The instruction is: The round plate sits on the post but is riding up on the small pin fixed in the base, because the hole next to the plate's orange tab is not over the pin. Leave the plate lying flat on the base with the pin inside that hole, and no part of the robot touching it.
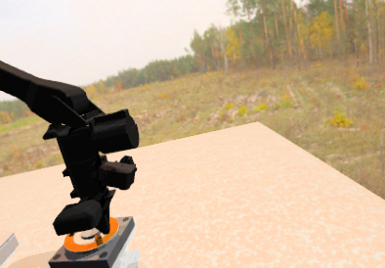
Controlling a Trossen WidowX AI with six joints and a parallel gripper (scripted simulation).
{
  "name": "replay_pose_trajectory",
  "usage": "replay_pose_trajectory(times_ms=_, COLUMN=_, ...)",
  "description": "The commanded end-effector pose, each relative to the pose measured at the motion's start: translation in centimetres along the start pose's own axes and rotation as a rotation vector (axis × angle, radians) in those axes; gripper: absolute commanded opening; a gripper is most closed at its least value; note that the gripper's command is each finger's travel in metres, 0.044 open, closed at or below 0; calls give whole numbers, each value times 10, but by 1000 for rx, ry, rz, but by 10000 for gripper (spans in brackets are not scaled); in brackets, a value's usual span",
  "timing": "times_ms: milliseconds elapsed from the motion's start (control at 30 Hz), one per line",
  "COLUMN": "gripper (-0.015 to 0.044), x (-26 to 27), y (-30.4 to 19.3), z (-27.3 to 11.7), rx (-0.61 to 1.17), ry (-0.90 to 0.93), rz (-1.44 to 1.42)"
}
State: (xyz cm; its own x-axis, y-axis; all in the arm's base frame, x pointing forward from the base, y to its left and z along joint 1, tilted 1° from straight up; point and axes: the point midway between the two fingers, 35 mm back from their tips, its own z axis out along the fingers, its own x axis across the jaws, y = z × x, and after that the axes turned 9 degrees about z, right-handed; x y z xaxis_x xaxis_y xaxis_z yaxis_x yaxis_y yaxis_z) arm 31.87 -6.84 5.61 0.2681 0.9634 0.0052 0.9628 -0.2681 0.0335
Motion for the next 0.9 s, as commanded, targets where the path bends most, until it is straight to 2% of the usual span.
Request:
replay_pose_trajectory(times_ms=0, gripper=0, x=0, y=0, z=5, rx=-4, ry=6, rz=1)
replay_pose_trajectory(times_ms=867, gripper=0, x=-21, y=-19, z=7, rx=-2, ry=4, rz=1)
